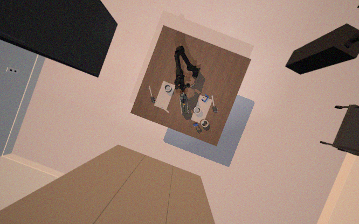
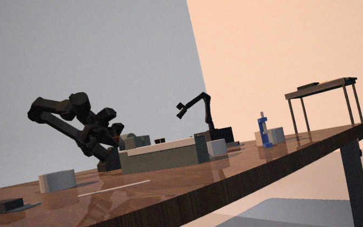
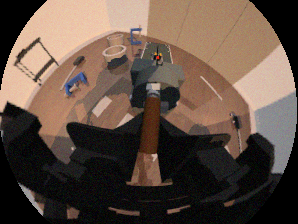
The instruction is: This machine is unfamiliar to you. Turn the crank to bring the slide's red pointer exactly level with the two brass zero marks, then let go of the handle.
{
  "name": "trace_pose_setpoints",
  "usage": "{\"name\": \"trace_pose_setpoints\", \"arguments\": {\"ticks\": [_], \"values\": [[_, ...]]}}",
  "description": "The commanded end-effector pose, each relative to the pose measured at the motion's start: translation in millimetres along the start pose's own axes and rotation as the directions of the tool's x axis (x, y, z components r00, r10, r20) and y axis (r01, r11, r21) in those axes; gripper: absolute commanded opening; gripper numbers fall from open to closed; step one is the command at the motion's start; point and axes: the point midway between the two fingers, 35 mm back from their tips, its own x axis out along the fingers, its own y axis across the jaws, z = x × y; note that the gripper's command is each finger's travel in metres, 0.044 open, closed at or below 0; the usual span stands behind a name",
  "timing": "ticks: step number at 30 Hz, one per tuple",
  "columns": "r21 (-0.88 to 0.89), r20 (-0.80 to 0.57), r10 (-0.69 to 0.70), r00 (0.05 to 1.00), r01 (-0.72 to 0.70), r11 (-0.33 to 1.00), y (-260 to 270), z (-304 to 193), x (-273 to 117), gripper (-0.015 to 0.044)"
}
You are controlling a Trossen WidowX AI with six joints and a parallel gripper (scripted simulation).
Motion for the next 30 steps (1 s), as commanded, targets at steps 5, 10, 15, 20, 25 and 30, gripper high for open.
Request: {"name": "trace_pose_setpoints", "arguments": {"ticks": [5,10,15,20,25,30], "values": [[0.010,0.002,-0.025,1.000,0.025,1.000,-9.7,1.4,-1.9,0.0000],[0.010,0.002,-0.025,1.000,0.025,1.000,-10.8,1.3,-1.7,0.0000],[0.010,0.002,-0.025,1.000,0.025,1.000,-12.2,1.0,-1.5,0.0000],[0.010,0.002,-0.025,1.000,0.025,1.000,-13.9,0.7,-1.2,0.0000],[0.010,0.002,-0.025,1.000,0.025,1.000,-15.7,0.1,-0.6,0.0000],[0.010,0.002,-0.026,1.000,0.026,1.000,-17.7,-0.7,0.3,0.0000]]}}
